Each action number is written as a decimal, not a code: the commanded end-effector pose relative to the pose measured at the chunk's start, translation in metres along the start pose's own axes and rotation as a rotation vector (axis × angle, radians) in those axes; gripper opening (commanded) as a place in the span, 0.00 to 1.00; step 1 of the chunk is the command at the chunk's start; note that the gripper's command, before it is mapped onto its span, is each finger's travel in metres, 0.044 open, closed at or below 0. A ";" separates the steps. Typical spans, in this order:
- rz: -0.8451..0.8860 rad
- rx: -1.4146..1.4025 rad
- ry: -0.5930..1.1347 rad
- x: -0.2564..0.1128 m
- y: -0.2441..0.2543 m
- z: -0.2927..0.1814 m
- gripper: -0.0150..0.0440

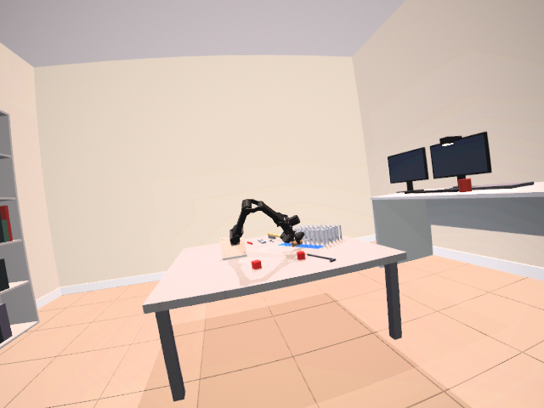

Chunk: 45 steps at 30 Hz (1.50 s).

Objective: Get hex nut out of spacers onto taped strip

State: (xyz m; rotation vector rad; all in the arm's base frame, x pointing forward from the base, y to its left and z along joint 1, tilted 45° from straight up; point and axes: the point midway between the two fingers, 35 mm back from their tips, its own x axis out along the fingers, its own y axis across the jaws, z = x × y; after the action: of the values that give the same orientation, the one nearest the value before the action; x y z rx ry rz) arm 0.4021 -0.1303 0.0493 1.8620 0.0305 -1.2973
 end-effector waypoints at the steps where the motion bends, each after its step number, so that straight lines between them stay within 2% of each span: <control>1: 0.011 0.004 0.009 0.000 0.004 -0.006 0.25; 25: 0.011 0.005 0.010 0.009 0.003 -0.021 0.25; 45: 0.006 -0.003 0.010 0.022 0.000 -0.012 0.25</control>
State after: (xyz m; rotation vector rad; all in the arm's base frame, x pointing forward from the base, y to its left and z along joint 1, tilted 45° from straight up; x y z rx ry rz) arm 0.4218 -0.1342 0.0379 1.8668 0.0115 -1.2880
